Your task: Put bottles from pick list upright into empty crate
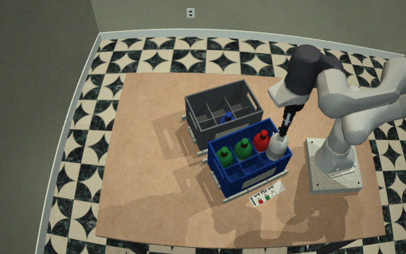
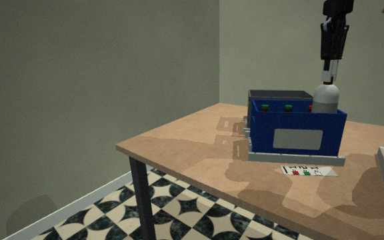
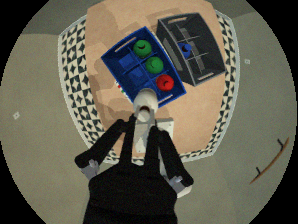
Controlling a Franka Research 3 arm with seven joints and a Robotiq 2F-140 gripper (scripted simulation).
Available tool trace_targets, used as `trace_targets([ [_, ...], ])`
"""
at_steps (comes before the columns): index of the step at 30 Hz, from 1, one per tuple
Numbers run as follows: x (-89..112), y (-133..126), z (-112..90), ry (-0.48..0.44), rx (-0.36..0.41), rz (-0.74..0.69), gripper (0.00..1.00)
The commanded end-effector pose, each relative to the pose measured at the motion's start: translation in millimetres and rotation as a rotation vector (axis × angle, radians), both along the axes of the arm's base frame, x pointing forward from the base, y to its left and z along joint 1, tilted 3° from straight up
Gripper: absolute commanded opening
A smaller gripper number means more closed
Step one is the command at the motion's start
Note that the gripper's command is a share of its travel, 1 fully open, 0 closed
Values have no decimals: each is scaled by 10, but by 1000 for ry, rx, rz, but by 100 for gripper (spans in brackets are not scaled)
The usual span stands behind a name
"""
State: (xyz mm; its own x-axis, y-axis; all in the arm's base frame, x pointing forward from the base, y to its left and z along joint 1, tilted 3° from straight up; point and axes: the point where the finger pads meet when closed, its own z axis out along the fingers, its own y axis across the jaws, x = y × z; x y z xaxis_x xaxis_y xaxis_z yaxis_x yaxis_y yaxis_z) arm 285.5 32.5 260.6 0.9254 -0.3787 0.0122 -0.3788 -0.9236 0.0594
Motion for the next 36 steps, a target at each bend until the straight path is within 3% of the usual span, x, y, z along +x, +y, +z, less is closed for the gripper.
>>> trace_targets([
  [1,40,14,-10,-13,1,4,0],
  [36,44,-3,-320,-13,1,4,0],
])
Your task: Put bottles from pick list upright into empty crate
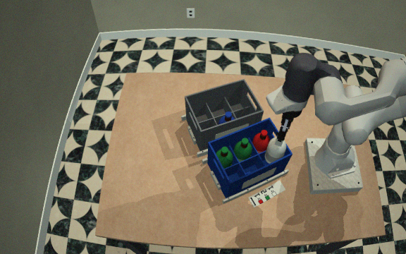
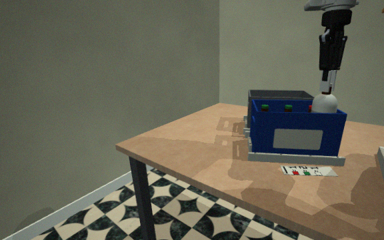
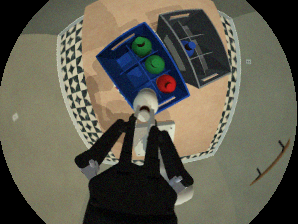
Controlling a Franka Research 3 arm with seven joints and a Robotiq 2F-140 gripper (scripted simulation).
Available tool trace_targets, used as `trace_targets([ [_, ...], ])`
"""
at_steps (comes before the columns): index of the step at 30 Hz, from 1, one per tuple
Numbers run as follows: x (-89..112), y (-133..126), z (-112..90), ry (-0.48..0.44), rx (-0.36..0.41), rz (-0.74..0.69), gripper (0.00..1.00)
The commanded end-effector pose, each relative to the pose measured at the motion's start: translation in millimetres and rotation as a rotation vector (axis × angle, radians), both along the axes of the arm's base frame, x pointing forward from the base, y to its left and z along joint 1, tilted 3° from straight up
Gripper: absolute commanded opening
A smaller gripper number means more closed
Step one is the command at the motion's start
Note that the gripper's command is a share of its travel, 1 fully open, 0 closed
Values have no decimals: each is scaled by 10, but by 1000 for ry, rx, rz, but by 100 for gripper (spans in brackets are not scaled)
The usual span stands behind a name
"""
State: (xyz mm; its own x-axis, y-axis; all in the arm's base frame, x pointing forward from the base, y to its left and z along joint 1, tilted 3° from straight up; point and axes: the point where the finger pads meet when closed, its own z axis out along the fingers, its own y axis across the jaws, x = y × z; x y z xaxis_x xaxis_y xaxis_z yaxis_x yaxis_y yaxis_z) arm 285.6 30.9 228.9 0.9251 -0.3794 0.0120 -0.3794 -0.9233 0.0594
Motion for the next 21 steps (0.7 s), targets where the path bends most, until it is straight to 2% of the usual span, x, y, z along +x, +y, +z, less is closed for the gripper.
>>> trace_targets([
  [1,42,13,-13,-13,1,5,0],
  [21,44,2,-193,-13,1,5,0],
])
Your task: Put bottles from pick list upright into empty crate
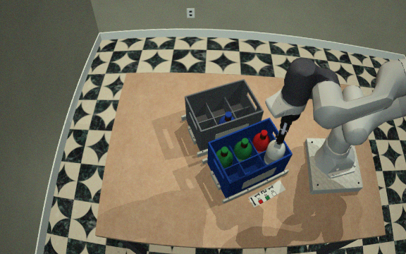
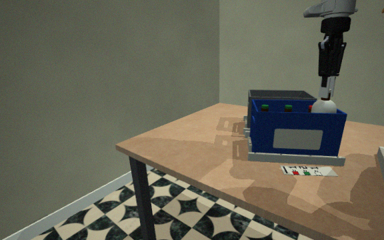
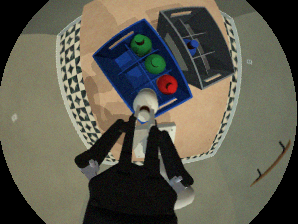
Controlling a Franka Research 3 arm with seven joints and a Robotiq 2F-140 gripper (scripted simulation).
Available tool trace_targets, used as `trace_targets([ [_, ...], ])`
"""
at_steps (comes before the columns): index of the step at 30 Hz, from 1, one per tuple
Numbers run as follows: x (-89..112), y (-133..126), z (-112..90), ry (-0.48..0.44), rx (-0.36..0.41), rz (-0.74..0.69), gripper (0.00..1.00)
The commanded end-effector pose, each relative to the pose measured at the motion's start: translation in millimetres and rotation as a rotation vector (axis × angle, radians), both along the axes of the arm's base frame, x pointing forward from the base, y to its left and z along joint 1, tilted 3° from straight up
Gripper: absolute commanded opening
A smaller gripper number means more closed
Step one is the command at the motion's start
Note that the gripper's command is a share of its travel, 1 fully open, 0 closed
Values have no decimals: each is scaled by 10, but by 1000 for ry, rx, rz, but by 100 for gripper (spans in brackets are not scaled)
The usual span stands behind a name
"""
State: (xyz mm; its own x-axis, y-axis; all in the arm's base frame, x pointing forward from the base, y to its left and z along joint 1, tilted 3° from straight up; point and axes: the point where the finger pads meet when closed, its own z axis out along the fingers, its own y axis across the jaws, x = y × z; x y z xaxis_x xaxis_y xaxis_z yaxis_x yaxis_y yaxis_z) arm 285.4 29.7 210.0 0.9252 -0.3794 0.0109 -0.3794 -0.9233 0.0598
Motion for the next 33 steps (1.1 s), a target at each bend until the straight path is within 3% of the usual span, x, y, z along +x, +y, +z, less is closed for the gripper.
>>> trace_targets([
  [1,46,13,-13,-14,1,5,0],
  [33,49,-4,-293,-14,1,5,0],
])
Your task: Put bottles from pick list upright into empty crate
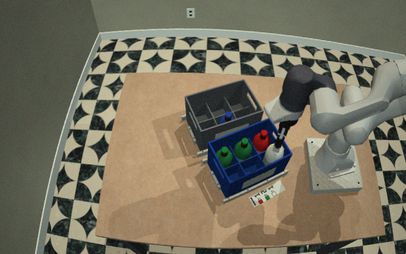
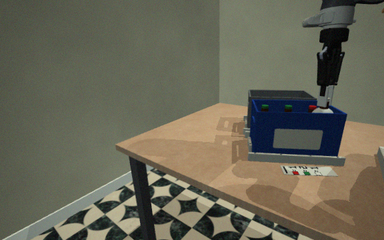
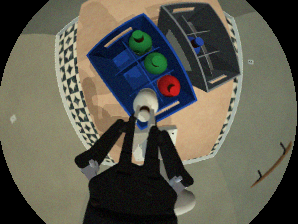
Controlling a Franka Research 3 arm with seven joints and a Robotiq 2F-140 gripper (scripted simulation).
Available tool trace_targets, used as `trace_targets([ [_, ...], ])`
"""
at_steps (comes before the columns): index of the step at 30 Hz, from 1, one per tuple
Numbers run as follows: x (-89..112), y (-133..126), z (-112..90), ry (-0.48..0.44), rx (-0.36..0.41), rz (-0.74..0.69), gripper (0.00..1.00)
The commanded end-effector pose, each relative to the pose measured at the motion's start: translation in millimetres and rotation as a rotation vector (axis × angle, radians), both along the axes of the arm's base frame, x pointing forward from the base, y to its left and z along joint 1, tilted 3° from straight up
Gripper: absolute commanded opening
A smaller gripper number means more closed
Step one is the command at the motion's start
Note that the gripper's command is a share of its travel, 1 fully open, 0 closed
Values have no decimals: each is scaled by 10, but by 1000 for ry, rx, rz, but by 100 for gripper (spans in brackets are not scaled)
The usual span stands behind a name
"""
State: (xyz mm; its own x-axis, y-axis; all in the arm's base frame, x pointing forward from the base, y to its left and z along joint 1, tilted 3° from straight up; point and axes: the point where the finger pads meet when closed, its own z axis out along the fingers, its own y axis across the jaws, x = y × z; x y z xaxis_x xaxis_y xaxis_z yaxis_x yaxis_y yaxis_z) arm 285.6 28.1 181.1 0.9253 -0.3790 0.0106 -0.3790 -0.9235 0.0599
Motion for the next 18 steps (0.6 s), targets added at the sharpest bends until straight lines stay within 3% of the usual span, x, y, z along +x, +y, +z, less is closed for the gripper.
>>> trace_targets([
  [1,48,12,-14,-14,1,4,0],
  [18,49,3,-164,-14,1,4,0],
])
